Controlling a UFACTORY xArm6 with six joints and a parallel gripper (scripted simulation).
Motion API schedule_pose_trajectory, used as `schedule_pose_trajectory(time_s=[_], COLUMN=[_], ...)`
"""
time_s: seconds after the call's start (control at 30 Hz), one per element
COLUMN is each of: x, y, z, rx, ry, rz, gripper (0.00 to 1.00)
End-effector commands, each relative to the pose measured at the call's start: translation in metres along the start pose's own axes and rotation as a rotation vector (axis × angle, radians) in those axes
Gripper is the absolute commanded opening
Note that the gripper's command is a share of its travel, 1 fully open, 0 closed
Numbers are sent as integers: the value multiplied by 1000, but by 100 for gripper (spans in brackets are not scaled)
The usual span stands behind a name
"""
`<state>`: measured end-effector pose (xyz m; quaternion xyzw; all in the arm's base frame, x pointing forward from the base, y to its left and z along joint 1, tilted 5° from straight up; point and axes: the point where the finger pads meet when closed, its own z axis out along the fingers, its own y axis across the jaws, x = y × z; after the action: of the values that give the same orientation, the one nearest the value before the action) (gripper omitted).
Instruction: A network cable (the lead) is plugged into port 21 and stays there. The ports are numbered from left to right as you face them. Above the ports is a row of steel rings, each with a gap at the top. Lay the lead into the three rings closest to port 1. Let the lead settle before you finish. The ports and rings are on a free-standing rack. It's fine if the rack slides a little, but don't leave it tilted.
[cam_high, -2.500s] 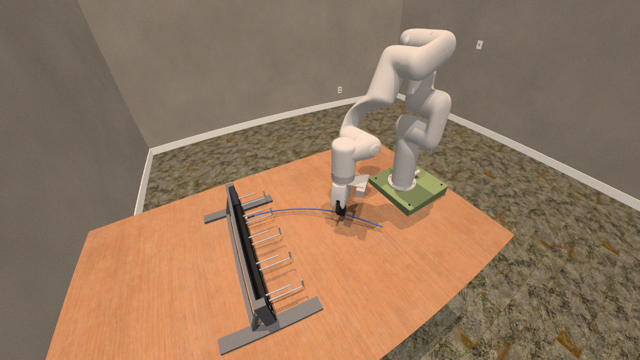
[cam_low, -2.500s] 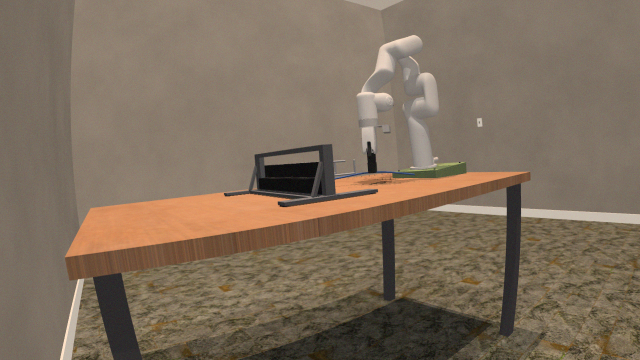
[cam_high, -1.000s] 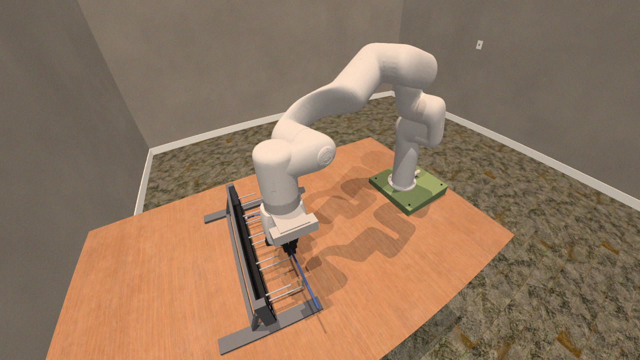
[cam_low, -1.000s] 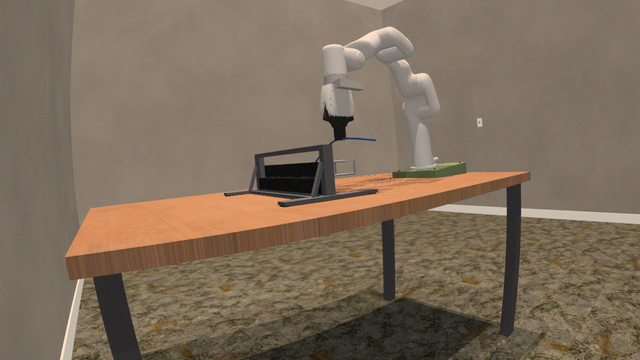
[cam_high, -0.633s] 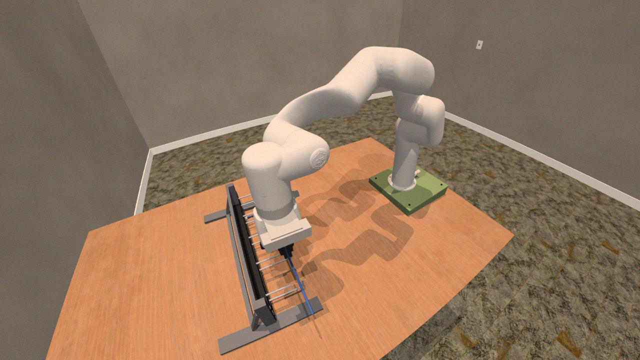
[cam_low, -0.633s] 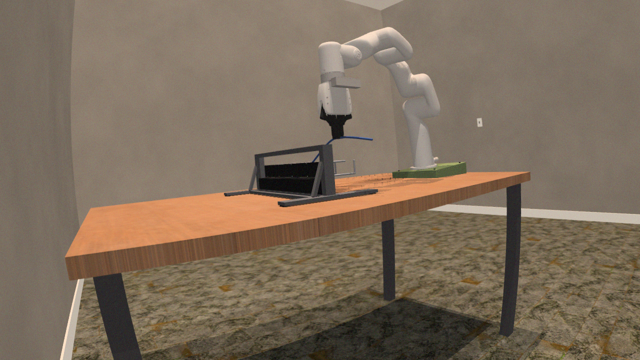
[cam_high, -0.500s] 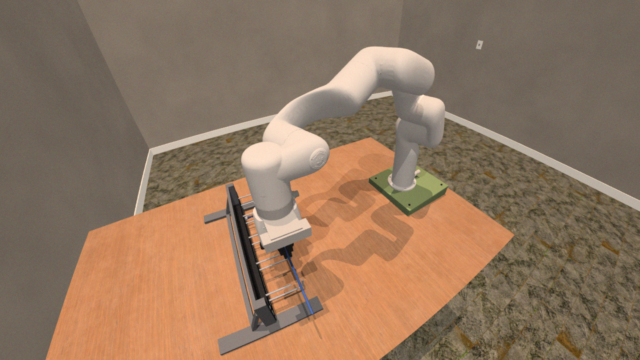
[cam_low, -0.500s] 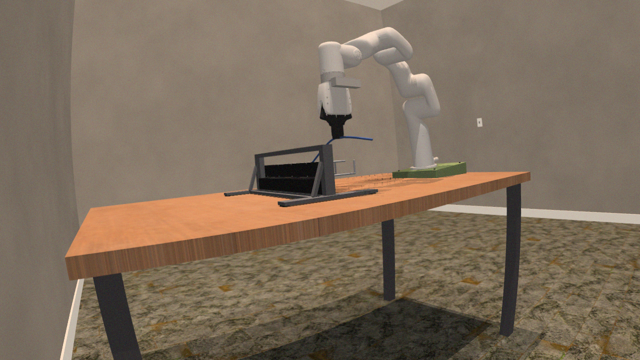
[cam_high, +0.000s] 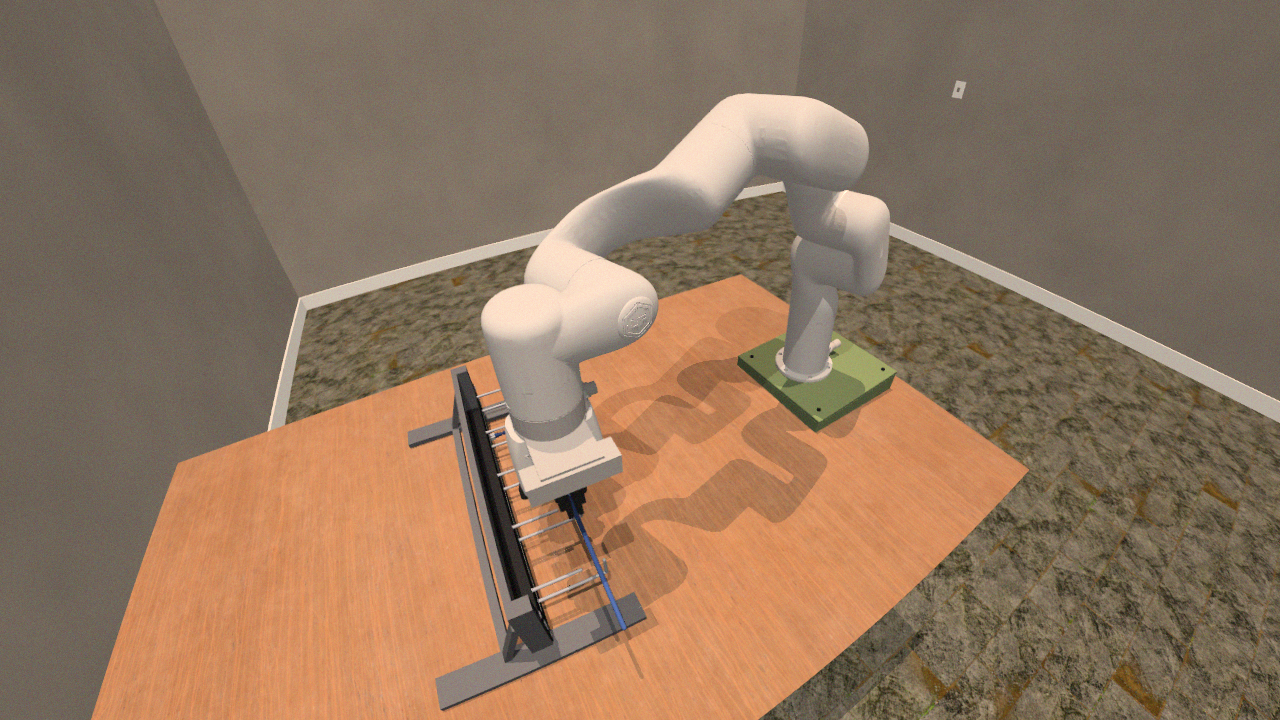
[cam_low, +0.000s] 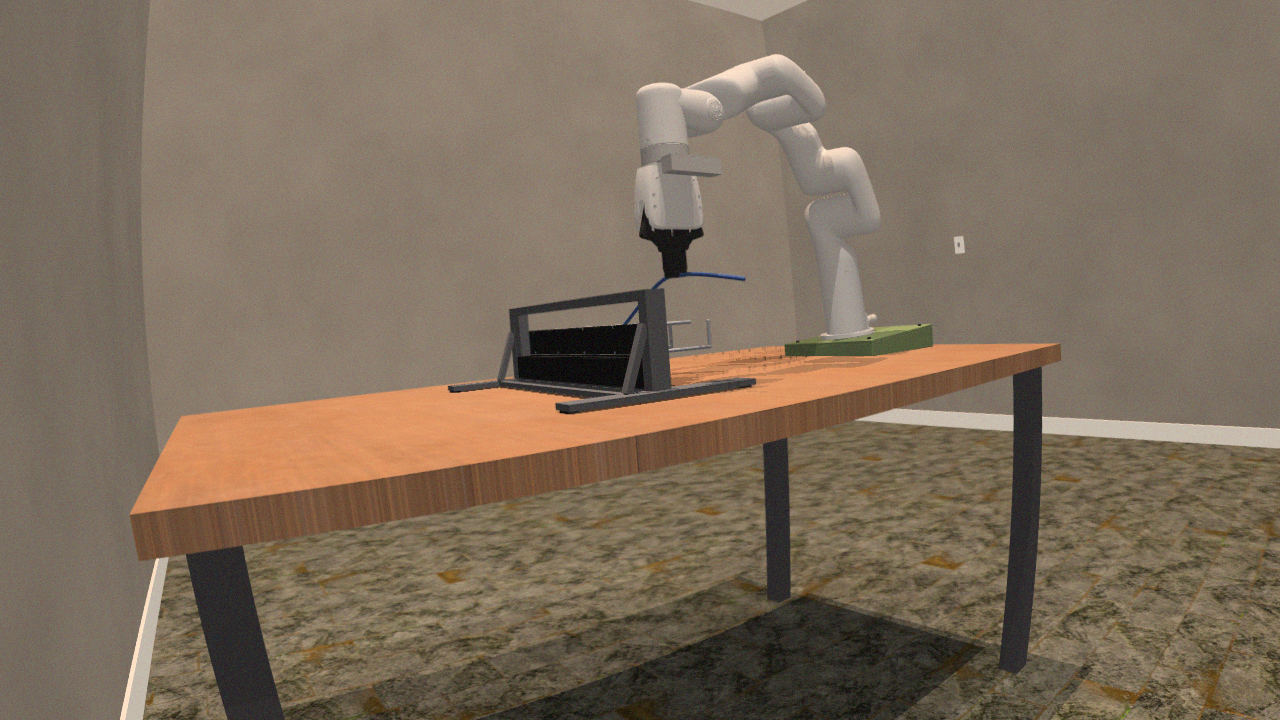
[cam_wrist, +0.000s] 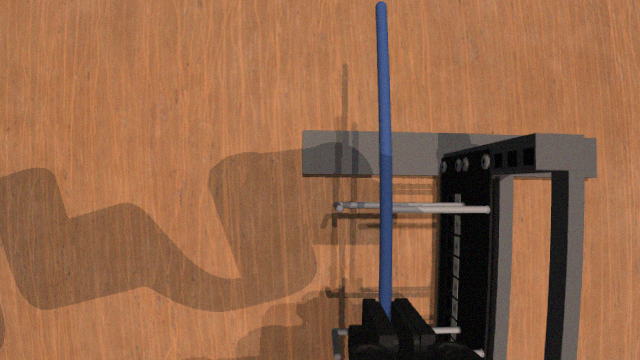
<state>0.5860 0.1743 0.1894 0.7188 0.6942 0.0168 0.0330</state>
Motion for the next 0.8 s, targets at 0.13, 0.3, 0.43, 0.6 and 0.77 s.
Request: schedule_pose_trajectory(time_s=[0.13,0.3,0.43,0.6,0.77], x=[0,0,0,0,0], y=[1,1,1,1,1], z=[-3,-3,-3,-2,0], rx=[-5,-5,-5,-5,-5], ry=[2,2,2,2,2], rz=[0,0,0,0,0], gripper=[0,0,0,0,0])
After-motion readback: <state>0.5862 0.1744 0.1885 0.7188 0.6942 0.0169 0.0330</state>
